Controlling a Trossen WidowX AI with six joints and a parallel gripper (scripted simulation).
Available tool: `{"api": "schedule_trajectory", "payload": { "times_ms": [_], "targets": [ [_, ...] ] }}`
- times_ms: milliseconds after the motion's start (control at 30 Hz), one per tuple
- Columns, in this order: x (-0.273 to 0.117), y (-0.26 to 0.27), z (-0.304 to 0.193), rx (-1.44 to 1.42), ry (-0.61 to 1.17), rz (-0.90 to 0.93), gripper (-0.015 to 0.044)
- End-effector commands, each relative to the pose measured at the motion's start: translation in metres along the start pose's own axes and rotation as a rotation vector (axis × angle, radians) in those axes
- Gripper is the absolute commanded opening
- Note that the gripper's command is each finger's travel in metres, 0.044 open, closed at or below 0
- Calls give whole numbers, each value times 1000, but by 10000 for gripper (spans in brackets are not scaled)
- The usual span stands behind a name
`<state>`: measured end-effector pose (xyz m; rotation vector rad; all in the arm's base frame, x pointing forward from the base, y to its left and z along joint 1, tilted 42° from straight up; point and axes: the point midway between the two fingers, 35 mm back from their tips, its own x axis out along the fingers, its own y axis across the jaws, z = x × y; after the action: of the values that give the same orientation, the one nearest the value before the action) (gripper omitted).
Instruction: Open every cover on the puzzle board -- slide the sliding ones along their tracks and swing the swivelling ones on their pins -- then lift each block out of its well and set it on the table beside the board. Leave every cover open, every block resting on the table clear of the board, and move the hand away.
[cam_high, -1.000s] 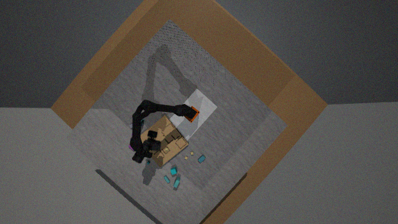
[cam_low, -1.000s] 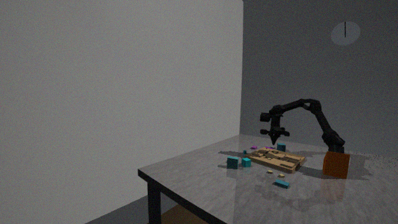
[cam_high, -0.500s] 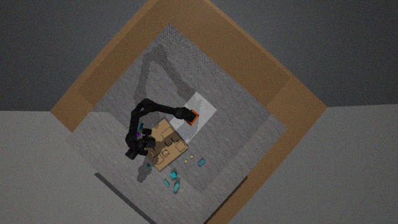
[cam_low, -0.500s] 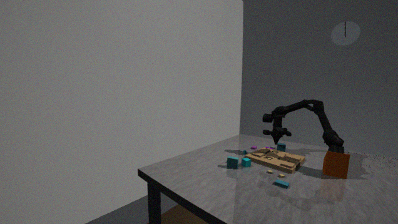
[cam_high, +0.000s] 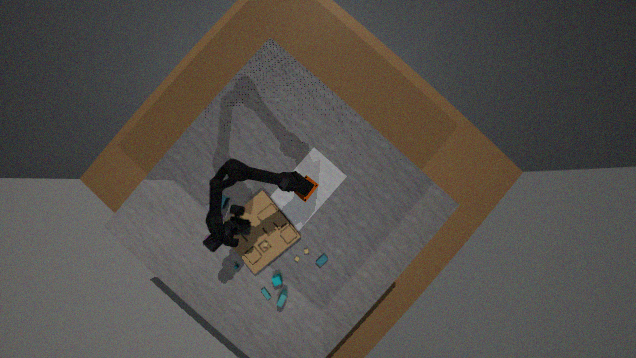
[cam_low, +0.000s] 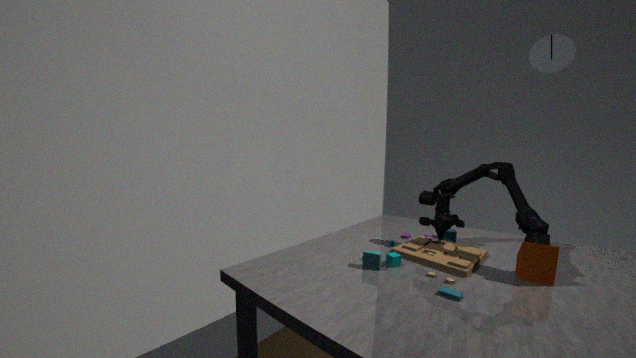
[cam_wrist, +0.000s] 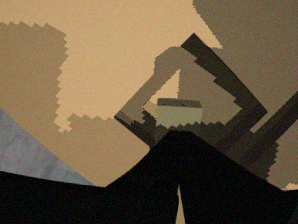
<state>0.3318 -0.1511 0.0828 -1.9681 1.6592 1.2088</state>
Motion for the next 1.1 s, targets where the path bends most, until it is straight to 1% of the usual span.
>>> {"api": "schedule_trajectory", "payload": {
  "times_ms": [0, 300, 1067],
  "targets": [
    [4, 0, 0, -4, -1, 0, 0],
    [11, 0, 0, -4, 0, 0, 0],
    [15, -7, 9, -6, -1, 0, 0]
  ]
}}
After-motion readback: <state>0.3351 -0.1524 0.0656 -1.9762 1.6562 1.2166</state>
